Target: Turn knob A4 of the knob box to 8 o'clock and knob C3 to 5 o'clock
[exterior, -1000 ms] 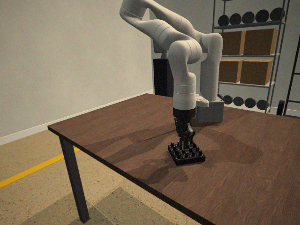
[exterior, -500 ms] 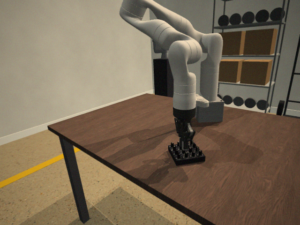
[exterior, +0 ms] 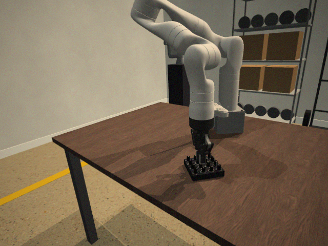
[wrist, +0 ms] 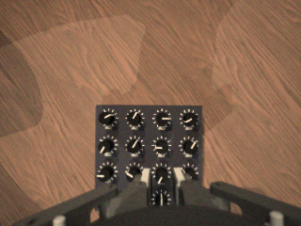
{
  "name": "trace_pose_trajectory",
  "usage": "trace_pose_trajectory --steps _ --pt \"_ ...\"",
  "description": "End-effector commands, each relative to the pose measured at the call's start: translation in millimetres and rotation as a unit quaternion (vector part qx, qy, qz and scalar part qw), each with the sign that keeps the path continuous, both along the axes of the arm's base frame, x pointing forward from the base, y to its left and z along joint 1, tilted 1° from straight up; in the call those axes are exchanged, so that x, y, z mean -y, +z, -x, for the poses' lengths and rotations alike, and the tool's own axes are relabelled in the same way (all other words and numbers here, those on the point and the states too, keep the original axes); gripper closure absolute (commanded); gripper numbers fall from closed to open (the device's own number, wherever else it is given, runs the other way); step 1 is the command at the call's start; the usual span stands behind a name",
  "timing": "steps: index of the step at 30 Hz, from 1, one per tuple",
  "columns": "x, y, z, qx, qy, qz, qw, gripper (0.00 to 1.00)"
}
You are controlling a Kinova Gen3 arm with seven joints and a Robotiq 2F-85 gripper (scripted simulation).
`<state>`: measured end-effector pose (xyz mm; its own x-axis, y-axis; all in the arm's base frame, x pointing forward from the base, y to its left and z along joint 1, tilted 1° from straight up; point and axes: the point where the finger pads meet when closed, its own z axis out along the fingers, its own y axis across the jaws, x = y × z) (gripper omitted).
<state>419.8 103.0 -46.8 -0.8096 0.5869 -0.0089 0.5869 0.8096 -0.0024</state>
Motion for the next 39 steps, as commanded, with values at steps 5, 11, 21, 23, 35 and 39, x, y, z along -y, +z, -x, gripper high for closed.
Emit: trace_pose_trajectory --steps 5,11,21,23,35,39 --pt "-0.1 0.6 -0.5 0.001 0.0 0.0 1.0 0.81" --pt "-0.1 -0.1 -0.5 0.001 0.0 0.0 1.0 0.81" --pt "-0.1 -7.2 -0.6 0.001 0.0 0.0 1.0 0.81" --pt "0.0 -8.9 -0.6 0.001 0.0 0.0 1.0 0.81" --pt "0.0 -13.3 -0.6 0.001 0.0 0.0 1.0 0.81" --pt "0.0 -13.3 -0.6 0.001 0.0 0.0 1.0 0.81"
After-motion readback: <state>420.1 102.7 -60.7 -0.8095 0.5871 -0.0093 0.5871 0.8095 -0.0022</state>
